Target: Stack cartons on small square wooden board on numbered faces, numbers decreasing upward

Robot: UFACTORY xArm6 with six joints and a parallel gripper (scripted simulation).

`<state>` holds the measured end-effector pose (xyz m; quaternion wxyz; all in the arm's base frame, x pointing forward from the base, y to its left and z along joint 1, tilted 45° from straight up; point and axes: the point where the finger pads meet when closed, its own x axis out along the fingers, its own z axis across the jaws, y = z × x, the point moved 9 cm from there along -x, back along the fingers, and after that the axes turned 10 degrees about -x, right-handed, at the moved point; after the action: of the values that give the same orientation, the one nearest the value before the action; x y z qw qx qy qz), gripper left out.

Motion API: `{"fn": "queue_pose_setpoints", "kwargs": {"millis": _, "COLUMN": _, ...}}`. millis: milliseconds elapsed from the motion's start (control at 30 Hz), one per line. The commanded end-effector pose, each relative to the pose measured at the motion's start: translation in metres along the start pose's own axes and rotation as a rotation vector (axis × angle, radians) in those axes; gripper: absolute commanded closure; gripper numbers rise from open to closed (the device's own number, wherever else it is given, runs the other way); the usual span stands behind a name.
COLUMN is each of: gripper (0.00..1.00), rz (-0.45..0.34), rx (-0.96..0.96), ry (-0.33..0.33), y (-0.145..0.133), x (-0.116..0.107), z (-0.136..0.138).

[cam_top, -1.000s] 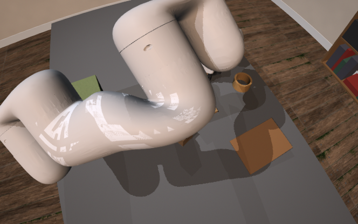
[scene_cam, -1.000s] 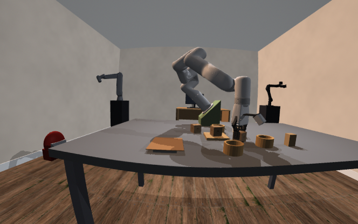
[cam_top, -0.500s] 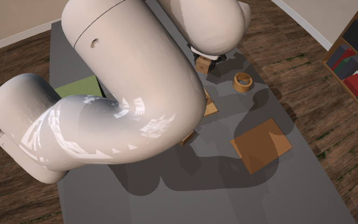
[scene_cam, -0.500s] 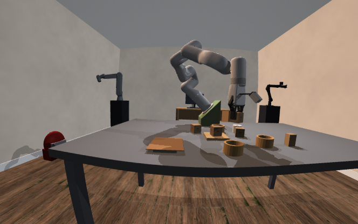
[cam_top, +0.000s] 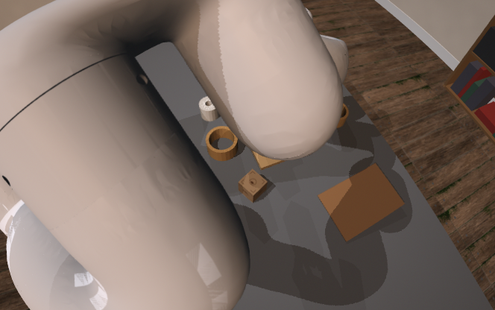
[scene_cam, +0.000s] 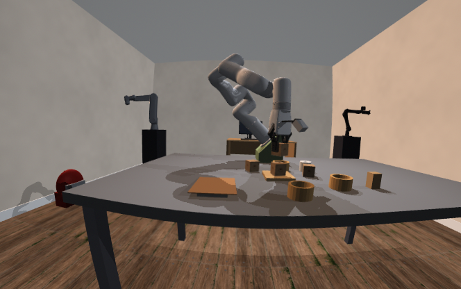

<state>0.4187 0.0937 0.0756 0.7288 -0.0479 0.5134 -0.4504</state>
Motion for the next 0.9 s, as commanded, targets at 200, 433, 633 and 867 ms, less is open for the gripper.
{"fn": "queue_pose_setpoints", "kwargs": {"millis": 200, "gripper": 1.0, "rz": 0.01, "rx": 0.001, "ry": -0.004, "y": -0.001, "x": 0.017, "z": 0.002}}
{"fn": "queue_pose_setpoints", "kwargs": {"millis": 433, "gripper": 1.0, "rz": 0.01, "rx": 0.001, "ry": -0.004, "y": -0.001, "x": 0.027, "z": 0.002}}
{"fn": "queue_pose_setpoints", "kwargs": {"millis": 633, "gripper": 1.0, "rz": 0.01, "rx": 0.001, "ry": -0.003, "y": -0.001, "x": 0.029, "z": 0.001}}
{"fn": "queue_pose_setpoints", "kwargs": {"millis": 867, "gripper": 1.0, "rz": 0.01, "rx": 0.001, "ry": -0.003, "y": -0.001, "x": 0.029, "z": 0.001}}
